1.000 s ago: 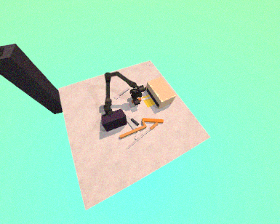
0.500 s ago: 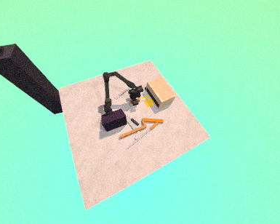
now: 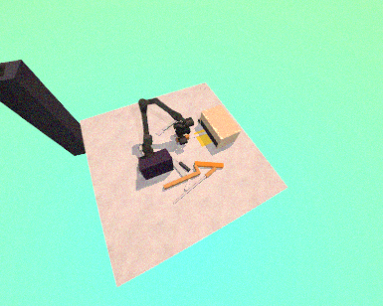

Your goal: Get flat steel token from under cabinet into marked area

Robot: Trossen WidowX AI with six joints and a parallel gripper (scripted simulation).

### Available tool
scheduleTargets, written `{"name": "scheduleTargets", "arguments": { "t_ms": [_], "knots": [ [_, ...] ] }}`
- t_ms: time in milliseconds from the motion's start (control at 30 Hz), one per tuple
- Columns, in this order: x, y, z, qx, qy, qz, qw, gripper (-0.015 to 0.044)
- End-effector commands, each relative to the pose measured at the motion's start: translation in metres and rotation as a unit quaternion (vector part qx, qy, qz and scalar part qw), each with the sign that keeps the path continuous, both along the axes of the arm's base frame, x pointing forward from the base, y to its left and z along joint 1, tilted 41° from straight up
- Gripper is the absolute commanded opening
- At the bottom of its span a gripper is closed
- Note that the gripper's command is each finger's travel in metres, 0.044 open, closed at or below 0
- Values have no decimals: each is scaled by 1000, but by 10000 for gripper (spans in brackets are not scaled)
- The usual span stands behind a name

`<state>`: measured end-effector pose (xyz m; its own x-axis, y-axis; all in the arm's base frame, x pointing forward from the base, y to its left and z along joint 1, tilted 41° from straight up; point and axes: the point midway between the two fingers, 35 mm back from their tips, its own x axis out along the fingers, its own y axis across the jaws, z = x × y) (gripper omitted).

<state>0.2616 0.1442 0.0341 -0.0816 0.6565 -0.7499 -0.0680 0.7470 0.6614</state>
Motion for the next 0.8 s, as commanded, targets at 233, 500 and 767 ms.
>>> {"name": "scheduleTargets", "arguments": {
  "t_ms": [233, 500, 767],
  "knots": [
    [-15, -1, 0, -1, 2, -1, 1000, 0],
    [-25, -2, 0, -1, 3, -1, 1000, 0],
    [-35, -2, 1, -1, 3, -1, 1000, 0]
  ]
}}
